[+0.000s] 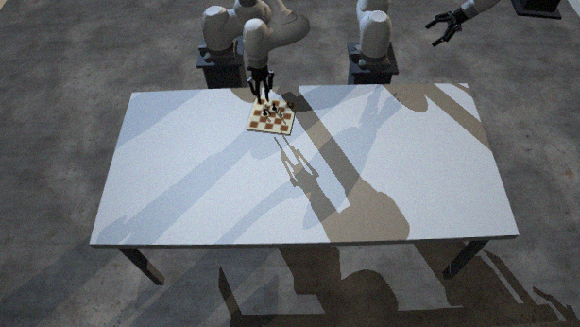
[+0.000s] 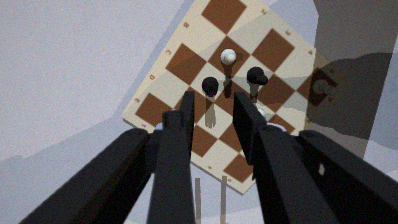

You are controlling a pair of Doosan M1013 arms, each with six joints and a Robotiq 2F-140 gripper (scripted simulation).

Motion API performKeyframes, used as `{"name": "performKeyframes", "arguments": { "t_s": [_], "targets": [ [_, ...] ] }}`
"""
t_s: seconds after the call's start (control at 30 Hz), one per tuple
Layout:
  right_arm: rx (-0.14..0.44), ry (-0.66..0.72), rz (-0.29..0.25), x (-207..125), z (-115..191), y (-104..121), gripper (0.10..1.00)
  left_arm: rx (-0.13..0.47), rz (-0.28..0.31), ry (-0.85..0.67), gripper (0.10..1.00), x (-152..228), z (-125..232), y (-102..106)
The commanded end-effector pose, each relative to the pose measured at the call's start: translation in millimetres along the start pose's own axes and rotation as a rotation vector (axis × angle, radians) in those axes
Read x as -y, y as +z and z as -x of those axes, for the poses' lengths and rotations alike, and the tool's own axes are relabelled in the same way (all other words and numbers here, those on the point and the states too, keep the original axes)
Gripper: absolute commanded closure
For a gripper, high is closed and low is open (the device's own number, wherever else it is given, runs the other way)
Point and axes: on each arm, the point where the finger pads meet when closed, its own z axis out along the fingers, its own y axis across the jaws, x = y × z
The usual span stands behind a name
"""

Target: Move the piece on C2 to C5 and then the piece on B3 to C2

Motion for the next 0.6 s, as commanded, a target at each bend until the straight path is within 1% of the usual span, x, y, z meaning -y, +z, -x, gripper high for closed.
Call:
{"name": "performKeyframes", "arguments": {
  "t_s": [0.0,0.4,0.57],
  "targets": [
    [0.001,0.0,0.0,0,0,-1,0.799,-0.001,0.0,0.0,0.098,0,0,0],
    [0.001,0.0,0.001,0,1,5,0.799,-0.001,0.0,0.0,0.098,0,0,0],
    [0.001,0.0,0.001,0,1,11,0.799,-0.001,0.0,0.0,0.098,0,0,0]
  ]
}}
